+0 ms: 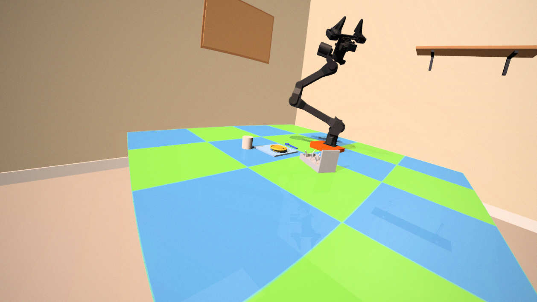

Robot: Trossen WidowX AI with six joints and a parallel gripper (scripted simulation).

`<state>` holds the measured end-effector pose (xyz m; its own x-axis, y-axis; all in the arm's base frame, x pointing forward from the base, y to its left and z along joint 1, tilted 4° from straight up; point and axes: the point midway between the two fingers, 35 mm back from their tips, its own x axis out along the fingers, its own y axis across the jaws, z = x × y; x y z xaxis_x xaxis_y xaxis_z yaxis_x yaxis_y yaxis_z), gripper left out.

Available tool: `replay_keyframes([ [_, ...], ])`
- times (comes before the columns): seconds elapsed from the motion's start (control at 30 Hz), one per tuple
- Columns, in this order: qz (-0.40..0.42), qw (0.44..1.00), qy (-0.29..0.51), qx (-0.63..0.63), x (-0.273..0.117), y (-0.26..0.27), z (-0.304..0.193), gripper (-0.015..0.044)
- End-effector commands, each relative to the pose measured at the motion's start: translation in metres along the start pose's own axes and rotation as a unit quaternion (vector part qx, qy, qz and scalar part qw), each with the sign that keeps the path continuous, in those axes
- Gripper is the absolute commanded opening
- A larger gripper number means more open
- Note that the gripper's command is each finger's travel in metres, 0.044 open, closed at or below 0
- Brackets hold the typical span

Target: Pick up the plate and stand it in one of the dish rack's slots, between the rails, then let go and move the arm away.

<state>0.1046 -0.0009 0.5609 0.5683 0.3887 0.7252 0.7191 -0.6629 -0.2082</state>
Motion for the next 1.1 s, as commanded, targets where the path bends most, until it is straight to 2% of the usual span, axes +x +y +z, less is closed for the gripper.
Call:
replay_keyframes([
  [0.0,0.0,1.0,0.0,-0.003,0.0,-0.001,0.0,0.04],
  [0.53,-0.018,0.966,-0.026,-0.258,0.014,-0.048,0.026,0.04],
  [1.07,-0.049,0.86,-0.077,-0.501,0.034,-0.078,0.077,0.04],
])
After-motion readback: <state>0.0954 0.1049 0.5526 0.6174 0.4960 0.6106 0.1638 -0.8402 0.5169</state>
